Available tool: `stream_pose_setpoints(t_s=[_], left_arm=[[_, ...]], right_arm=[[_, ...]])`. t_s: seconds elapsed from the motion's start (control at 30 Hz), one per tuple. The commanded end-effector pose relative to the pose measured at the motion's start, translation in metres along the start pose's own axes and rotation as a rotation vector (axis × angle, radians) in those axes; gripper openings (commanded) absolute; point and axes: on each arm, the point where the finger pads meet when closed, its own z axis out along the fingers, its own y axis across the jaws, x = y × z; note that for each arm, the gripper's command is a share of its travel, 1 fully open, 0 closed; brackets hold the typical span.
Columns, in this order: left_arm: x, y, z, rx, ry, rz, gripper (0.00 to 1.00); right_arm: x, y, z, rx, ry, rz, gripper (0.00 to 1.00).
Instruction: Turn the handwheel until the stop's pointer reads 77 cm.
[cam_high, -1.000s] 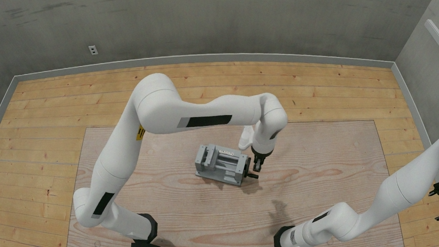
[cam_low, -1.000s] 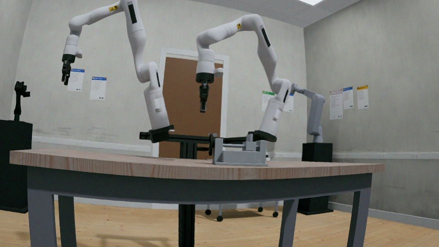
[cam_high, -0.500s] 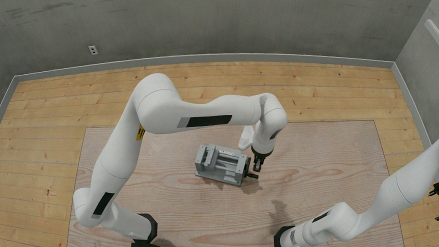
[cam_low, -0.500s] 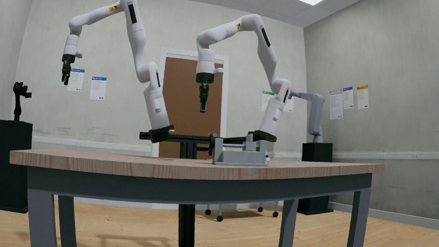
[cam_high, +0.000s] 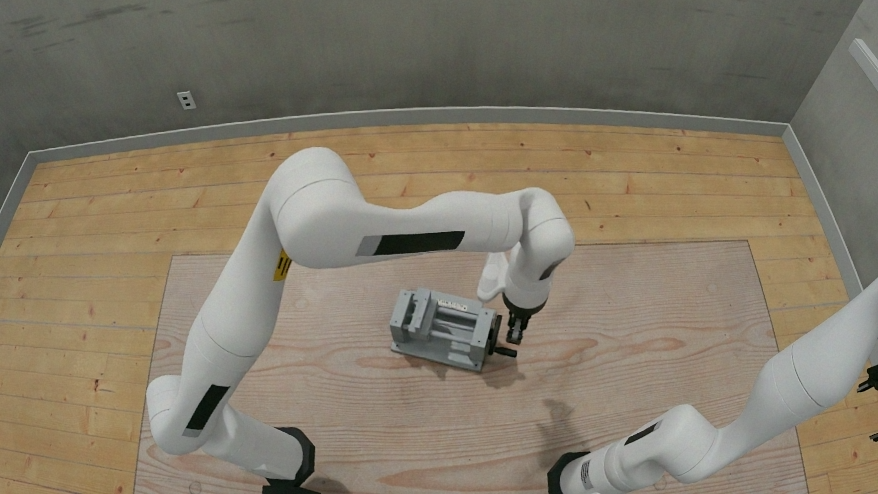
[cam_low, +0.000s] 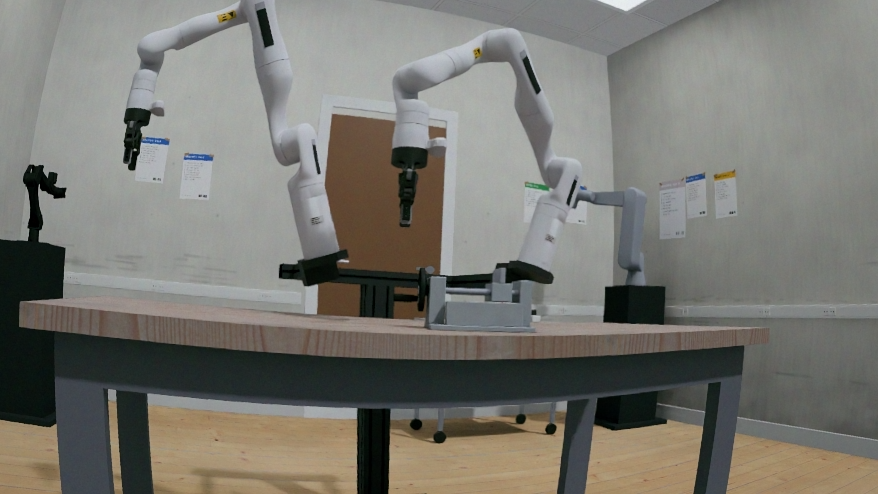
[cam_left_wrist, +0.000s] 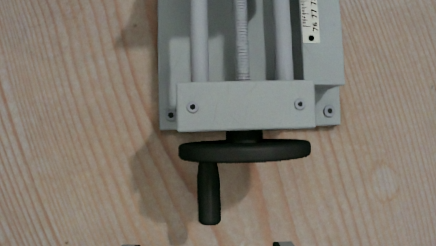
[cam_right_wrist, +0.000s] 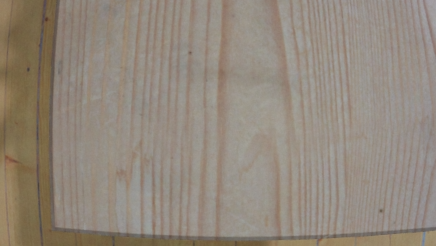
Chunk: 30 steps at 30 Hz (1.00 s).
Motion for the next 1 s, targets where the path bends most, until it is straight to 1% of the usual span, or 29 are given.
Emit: stream_pose_setpoints(t_s=[0.0, 0.17, 0.23, 0.3, 0.33, 0.7, 0.97], left_arm=[[0.003, 0.001, 0.018, 0.002, 0.002, -0.014, 0.599], [0.005, 0.004, 0.060, -0.004, 0.006, -0.014, 0.599], [0.005, 0.004, 0.070, -0.006, 0.007, -0.014, 0.599], [0.005, 0.004, 0.070, -0.006, 0.007, -0.014, 0.599], [0.001, 0.003, 0.071, -0.005, 0.000, -0.010, 0.599], [0.001, 0.003, 0.072, -0.005, 0.000, -0.010, 0.599], [0.002, 0.003, 0.080, -0.004, 0.002, -0.010, 0.599]], right_arm=[[0.001, -0.001, -0.001, 0.004, 0.005, -0.012, 1.000], [0.001, -0.001, -0.001, 0.004, 0.005, -0.012, 1.000], [0.001, -0.001, -0.001, 0.004, 0.005, -0.012, 1.000], [0.001, -0.001, -0.001, 0.004, 0.005, -0.012, 1.000], [0.001, -0.001, -0.001, 0.004, 0.005, -0.012, 1.000], [0.001, -0.001, -0.001, 0.004, 0.005, -0.012, 1.000], [0.001, -0.001, -0.001, 0.004, 0.005, -0.012, 1.000]])
